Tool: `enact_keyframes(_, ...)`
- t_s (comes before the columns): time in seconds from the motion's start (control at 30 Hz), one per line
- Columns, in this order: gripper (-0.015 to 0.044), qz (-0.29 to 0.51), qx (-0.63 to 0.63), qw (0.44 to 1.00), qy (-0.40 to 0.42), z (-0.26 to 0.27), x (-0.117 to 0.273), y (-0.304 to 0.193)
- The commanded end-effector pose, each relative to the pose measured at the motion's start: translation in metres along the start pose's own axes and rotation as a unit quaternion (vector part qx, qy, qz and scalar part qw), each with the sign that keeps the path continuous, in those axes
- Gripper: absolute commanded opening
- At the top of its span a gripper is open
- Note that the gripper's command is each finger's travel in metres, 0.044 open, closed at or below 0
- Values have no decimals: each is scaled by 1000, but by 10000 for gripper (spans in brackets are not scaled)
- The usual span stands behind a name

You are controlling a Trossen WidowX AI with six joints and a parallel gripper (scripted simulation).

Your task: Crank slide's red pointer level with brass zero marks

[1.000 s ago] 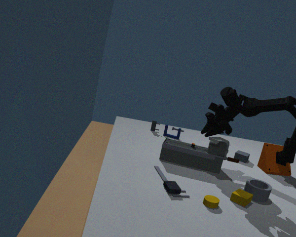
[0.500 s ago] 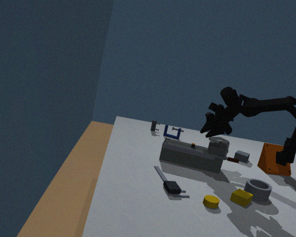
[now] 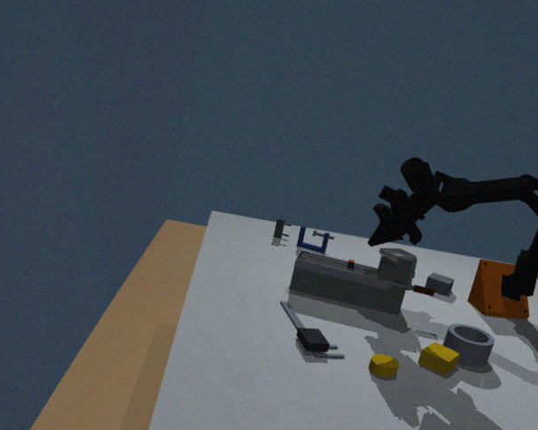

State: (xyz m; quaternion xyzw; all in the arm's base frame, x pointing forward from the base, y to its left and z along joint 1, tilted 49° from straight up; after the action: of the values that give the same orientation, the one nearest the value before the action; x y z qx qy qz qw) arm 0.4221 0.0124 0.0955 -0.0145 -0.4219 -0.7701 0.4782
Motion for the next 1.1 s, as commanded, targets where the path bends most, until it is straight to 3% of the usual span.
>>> enact_keyframes(0.0, 0, 0, 0, 1000, 0, 0, 0, 0)
enact_keyframes(0.43, 0, 0, 0, 1000, 0, 0, 0, 0)
enact_keyframes(0.97, 420, 0, 0, 1000, 0, 0, 0, 0)
enact_keyframes(1.03, 440, 0, 0, 1000, 0, 0, 0, 0)
enact_keyframes(1.07, 414, 0, 0, 1000, 0, 0, 0, 0)
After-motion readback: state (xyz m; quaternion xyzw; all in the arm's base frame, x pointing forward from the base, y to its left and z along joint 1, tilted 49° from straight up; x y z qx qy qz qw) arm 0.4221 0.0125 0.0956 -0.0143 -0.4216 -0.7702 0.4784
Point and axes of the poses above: the point midway between the two fingers, 35 mm back from their tips, its own x axis back along the fingers, its own z axis across the jaws, y = z × x, the point moved 3 cm from there along x, back along the fingers, and after that the axes turned 10 degrees about x, right-handed, at the moved point
